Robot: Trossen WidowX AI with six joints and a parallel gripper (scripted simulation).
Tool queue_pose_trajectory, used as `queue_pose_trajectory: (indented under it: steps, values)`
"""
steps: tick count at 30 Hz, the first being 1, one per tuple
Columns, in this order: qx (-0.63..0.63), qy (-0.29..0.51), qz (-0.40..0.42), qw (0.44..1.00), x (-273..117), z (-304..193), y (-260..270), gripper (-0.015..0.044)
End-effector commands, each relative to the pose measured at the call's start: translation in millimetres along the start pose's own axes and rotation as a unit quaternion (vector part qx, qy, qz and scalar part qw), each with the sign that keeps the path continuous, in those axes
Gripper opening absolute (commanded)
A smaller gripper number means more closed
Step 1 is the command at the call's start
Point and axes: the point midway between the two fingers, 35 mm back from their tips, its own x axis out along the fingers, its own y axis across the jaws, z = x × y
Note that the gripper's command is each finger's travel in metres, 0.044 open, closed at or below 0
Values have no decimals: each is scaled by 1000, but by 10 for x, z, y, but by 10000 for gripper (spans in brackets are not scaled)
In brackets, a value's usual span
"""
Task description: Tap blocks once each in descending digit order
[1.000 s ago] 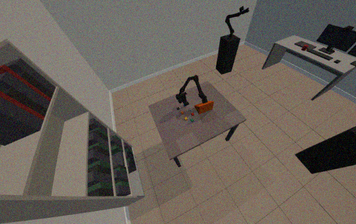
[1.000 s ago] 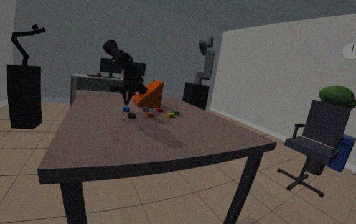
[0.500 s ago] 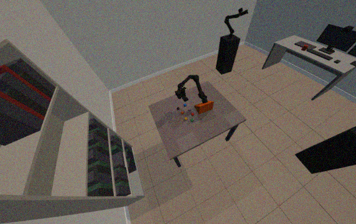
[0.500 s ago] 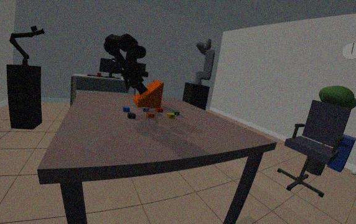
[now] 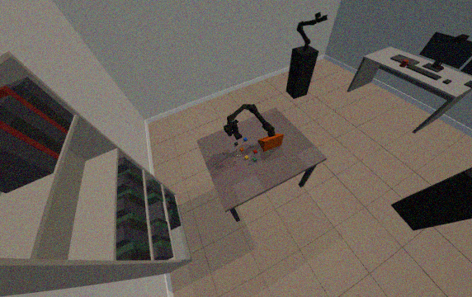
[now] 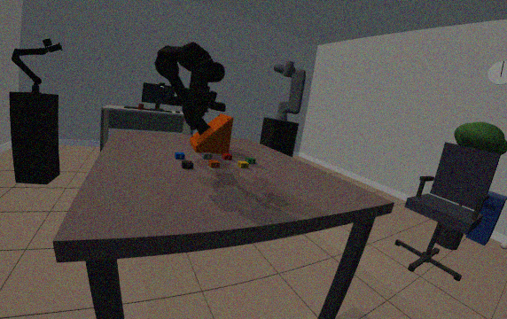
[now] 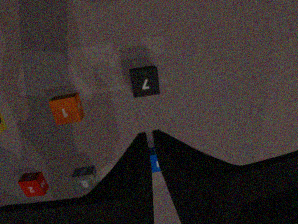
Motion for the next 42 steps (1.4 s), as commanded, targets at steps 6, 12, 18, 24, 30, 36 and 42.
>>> queue_pose_trajectory:
  steps: [6, 12, 18, 24, 30, 36, 42]
  values:
    - [3, -1, 2, 1000, 563, 106, 10, 20]
    - [3, -1, 0, 1000, 802, 82, 4, 20]
    - [3, -1, 0, 1000, 856, 84, 4, 20]
    - [3, -1, 0, 1000, 952, 85, 3, 20]
    - [3, -1, -1, 1000, 1047, 84, 2, 20]
    - [3, -1, -1, 1000, 1101, 81, 1, 20]
    - [4, -3, 1, 1000, 935, 92, 10, 20]
